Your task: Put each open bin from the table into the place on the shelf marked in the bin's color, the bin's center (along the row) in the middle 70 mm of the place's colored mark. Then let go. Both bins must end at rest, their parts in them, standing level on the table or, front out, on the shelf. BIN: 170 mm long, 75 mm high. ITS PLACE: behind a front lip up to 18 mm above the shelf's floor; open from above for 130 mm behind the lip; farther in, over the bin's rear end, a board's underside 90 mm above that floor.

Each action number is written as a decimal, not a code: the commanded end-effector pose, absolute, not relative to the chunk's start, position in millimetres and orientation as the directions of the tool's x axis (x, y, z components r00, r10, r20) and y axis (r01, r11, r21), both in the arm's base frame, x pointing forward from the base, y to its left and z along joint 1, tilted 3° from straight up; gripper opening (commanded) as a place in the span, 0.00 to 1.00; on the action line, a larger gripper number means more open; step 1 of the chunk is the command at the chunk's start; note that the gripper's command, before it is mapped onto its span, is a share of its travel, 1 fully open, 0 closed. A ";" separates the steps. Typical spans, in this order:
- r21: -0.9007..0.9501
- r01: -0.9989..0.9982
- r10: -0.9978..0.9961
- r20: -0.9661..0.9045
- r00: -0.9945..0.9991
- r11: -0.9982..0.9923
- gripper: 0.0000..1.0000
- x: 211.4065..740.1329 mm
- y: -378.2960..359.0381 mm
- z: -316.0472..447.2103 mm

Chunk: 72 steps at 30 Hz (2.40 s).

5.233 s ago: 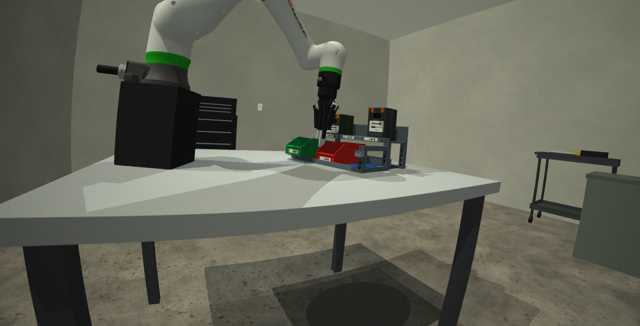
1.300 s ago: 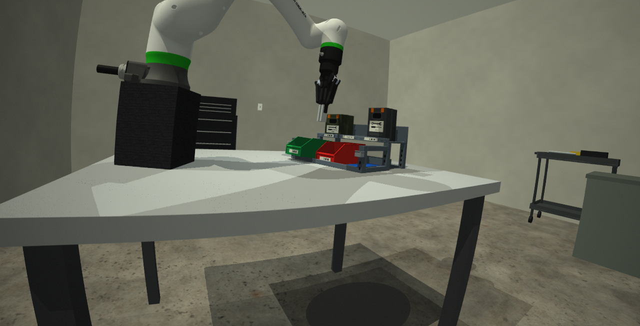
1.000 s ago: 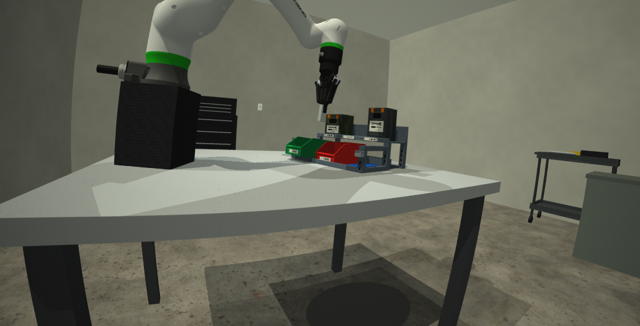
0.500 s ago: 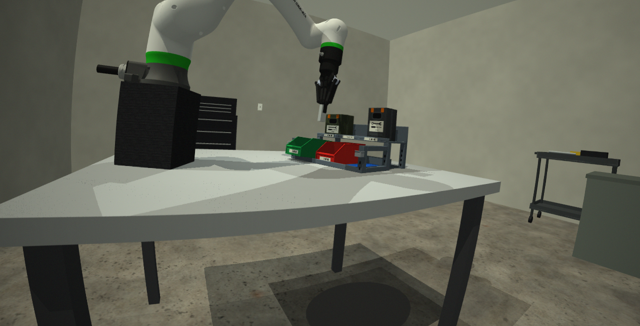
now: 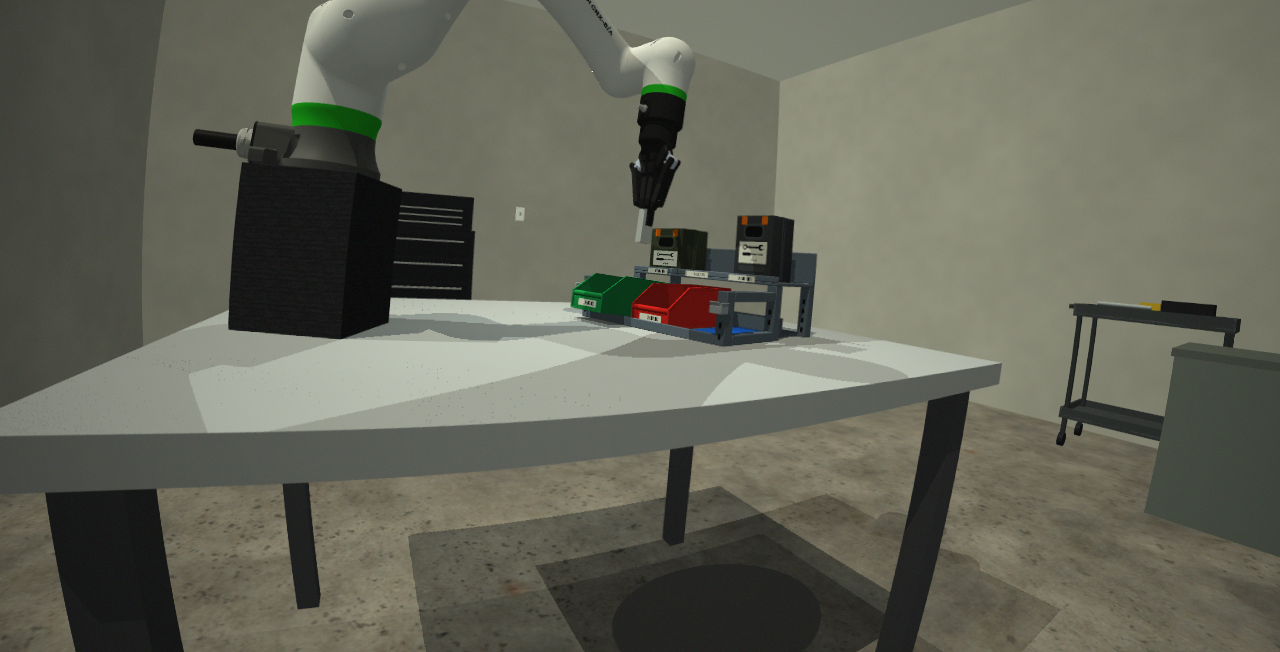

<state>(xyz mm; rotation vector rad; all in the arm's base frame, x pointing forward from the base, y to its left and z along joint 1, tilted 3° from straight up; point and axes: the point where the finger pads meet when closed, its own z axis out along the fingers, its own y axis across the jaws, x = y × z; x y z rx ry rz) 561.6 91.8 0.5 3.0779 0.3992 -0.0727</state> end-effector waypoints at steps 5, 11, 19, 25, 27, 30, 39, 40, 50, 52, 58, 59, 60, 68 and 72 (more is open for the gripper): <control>0.035 0.183 0.182 -0.044 0.982 -0.982 0.00 556.1 93.5 -0.4; 0.042 -0.065 -0.066 -0.018 0.998 -0.997 0.00 536.6 98.4 -4.2; 0.040 -0.272 -0.272 0.003 0.962 -0.961 0.00 519.6 101.6 -7.8; 0.027 -0.502 -0.501 0.025 0.865 -0.865 0.00 499.0 104.3 -12.6; 0.022 -0.560 -0.560 0.029 0.828 -0.828 0.00 493.2 104.8 -14.1; 0.013 -0.643 -0.642 0.035 0.766 -0.766 0.00 484.4 105.4 -16.3; -0.015 -0.833 -0.833 0.041 0.552 -0.553 0.00 459.8 106.0 -23.0; -0.018 -0.849 -0.849 0.041 0.527 -0.528 0.00 457.2 106.0 -23.8; -0.047 -0.963 -0.964 0.031 0.264 -0.265 0.00 432.1 104.8 -31.3; -0.047 -0.964 -0.965 0.031 0.260 -0.261 0.00 431.8 104.8 -31.5; -0.047 -0.964 -0.965 0.031 0.259 -0.260 0.00 431.7 104.8 -31.5; -0.047 -0.964 -0.965 0.031 0.259 -0.260 0.00 431.7 104.8 -31.5; -0.047 -0.964 -0.965 0.031 0.259 -0.260 0.00 431.7 104.8 -31.5; -0.047 -0.964 -0.965 0.031 0.259 -0.260 0.00 431.7 104.8 -31.5; -0.047 -0.964 -0.965 0.031 0.259 -0.260 0.00 431.7 104.8 -31.5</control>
